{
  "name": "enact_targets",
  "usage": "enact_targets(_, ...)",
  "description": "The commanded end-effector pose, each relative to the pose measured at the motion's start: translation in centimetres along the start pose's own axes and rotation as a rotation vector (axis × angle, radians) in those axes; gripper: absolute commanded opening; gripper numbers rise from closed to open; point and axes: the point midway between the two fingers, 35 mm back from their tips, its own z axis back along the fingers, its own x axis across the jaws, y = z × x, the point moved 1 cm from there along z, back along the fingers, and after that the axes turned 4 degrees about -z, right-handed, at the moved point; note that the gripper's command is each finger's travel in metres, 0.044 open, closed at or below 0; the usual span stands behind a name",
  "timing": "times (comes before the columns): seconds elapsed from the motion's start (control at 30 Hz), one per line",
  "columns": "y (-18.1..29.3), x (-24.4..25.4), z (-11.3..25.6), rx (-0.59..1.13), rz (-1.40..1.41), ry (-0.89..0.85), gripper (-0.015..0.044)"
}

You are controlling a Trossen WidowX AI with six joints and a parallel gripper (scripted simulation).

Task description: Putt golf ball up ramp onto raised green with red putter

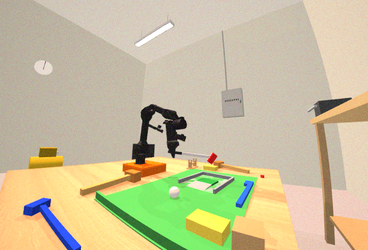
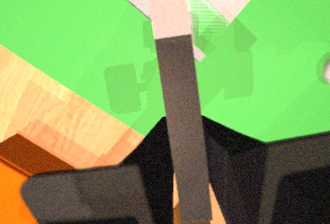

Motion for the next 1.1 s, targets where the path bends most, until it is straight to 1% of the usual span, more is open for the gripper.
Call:
enact_targets(0.0, 1.6, -2.0, 0.7, -0.003, -0.093, 0.025, 0.0000)
enact_targets(0.57, 10.1, -7.5, 2.5, 0.067, -0.480, 0.071, 0.0000)
enact_targets(1.07, 18.5, -9.8, 4.3, 0.129, -0.829, 0.100, 0.0000)
